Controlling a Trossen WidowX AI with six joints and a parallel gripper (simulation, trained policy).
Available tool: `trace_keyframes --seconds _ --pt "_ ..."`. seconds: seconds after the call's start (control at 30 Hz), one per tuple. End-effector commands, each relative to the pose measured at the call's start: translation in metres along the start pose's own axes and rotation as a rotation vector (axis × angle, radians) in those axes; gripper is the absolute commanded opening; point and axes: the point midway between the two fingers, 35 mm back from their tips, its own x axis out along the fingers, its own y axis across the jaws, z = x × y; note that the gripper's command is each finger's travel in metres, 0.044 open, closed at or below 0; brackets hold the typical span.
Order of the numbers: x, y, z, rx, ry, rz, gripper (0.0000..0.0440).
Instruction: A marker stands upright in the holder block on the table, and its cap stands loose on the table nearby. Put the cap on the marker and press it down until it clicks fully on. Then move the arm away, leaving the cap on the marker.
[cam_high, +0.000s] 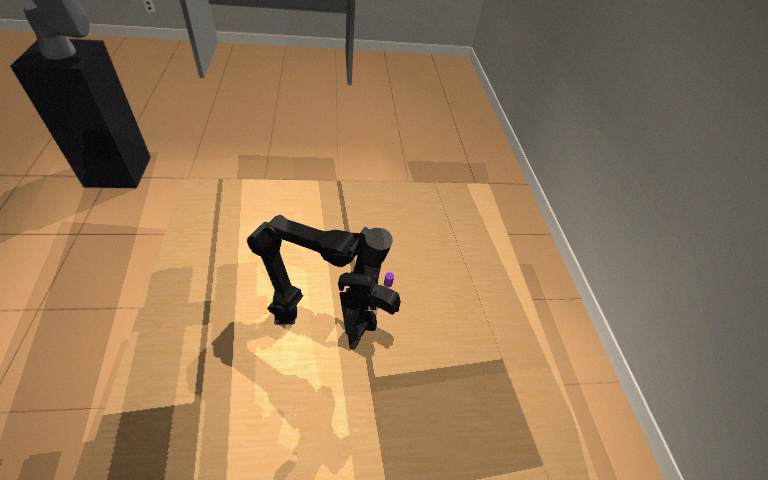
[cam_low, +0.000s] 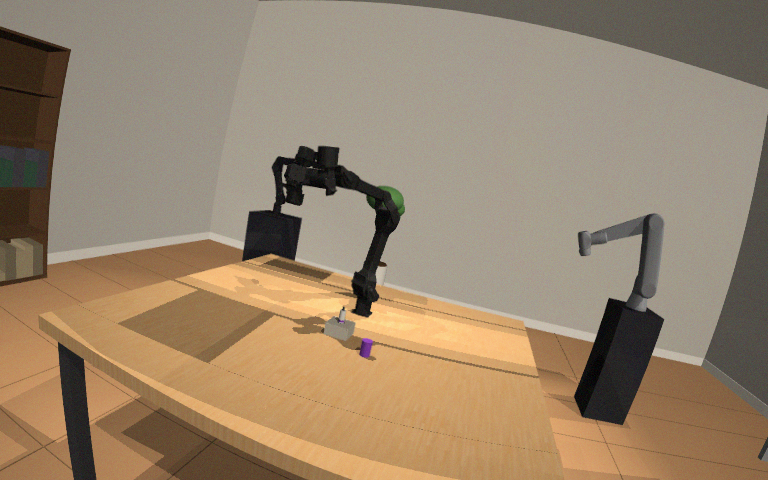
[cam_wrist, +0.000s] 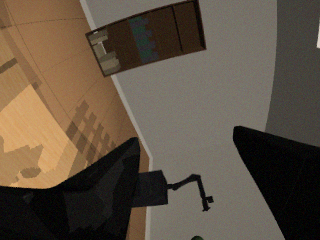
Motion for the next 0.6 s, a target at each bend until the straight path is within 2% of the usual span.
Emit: trace_keyframes --seconds 0.0,0.57 --pt "-0.004 0.009 0.010 -0.004 -0.031 0.020 0.0305" --pt "-0.031 0.043 0.046 -0.002 -0.164 0.110 0.0308"
